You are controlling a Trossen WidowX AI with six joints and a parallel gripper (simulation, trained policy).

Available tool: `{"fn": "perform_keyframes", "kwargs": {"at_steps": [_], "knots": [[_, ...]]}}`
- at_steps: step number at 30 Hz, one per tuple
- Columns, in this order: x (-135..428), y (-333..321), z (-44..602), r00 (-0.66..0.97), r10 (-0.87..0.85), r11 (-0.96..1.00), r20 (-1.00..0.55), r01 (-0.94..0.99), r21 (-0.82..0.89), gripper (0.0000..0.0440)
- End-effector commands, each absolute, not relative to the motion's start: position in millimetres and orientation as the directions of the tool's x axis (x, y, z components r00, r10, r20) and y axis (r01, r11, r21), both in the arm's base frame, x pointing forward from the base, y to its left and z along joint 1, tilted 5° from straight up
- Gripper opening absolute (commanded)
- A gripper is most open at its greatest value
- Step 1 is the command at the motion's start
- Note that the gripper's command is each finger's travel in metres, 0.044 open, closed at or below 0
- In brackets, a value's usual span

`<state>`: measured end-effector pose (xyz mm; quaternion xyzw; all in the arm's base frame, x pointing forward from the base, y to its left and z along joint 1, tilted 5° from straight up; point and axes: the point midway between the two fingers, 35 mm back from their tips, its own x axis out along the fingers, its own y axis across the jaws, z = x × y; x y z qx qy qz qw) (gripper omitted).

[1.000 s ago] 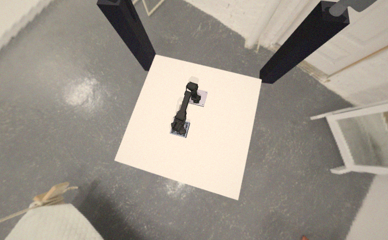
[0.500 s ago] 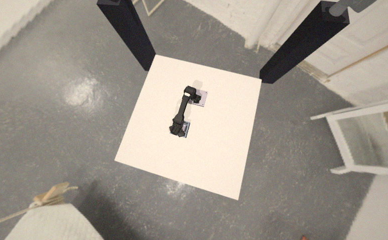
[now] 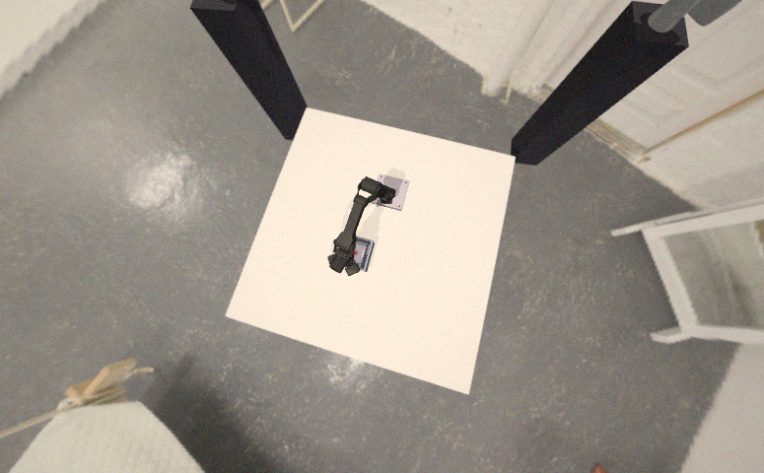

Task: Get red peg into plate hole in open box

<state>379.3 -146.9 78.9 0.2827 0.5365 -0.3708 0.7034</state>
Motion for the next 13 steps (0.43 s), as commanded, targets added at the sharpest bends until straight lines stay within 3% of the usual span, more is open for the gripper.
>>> {"fn": "perform_keyframes", "kwargs": {"at_steps": [1, 13], "knots": [[382.5, -151.4, 76.1, 0.137, -0.206, 0.576, -0.969, 0.817, -0.007, 0.0099], [393.7, -176.5, 79.8, 0.128, -0.199, 0.596, -0.972, 0.803, -0.016, 0.0077]]}}
